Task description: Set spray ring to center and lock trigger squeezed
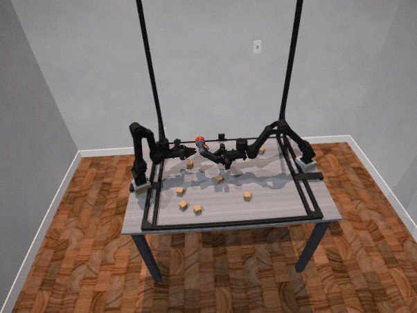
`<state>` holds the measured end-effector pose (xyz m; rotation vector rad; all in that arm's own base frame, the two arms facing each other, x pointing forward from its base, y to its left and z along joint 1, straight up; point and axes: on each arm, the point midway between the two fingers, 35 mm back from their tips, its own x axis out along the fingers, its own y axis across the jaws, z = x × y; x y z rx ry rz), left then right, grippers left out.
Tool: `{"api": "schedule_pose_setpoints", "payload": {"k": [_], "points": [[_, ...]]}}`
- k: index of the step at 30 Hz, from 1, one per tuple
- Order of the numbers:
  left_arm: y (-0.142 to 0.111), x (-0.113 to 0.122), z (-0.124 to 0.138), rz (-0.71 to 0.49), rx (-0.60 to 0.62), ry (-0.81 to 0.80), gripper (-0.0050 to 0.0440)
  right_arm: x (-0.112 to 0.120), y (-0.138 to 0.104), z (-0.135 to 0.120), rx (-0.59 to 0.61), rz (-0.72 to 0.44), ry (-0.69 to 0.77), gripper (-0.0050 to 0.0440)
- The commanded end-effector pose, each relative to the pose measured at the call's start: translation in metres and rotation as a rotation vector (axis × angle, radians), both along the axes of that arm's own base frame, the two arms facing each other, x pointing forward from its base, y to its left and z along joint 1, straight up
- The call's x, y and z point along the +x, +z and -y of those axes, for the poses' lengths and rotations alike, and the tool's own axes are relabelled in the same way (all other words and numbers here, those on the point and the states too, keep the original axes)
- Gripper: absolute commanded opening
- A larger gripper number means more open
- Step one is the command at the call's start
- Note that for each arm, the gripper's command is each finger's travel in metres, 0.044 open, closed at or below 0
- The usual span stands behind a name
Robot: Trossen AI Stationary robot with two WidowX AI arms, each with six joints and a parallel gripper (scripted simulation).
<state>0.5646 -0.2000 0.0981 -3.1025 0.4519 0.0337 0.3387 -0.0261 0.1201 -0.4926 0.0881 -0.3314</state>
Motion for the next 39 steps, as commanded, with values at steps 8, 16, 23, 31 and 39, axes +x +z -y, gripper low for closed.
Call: {"api": "schedule_pose_setpoints", "payload": {"k": [8,16,23,31,39], "points": [[0.007,0.001,0.001,0.02,-0.009,-0.002,0.0,-0.015,0.003,-0.009,-0.163,-0.052,-0.005,0.04],[0.007,0.001,0.001,0.02,-0.009,-0.002,0.0,-0.027,0.004,-0.016,-0.312,-0.105,-0.006,0.04],[0.007,0.001,0.001,0.02,-0.009,-0.002,0.0,-0.036,0.003,-0.02,-0.404,-0.139,-0.004,0.04],[0.007,0.001,0.001,0.02,-0.009,-0.002,0.0,-0.05,0.003,-0.026,-0.552,-0.192,0.001,0.04],[0.007,0.001,0.001,0.02,-0.009,-0.002,0.0,-0.058,0.002,-0.029,-0.635,-0.221,0.004,0.04]]}}
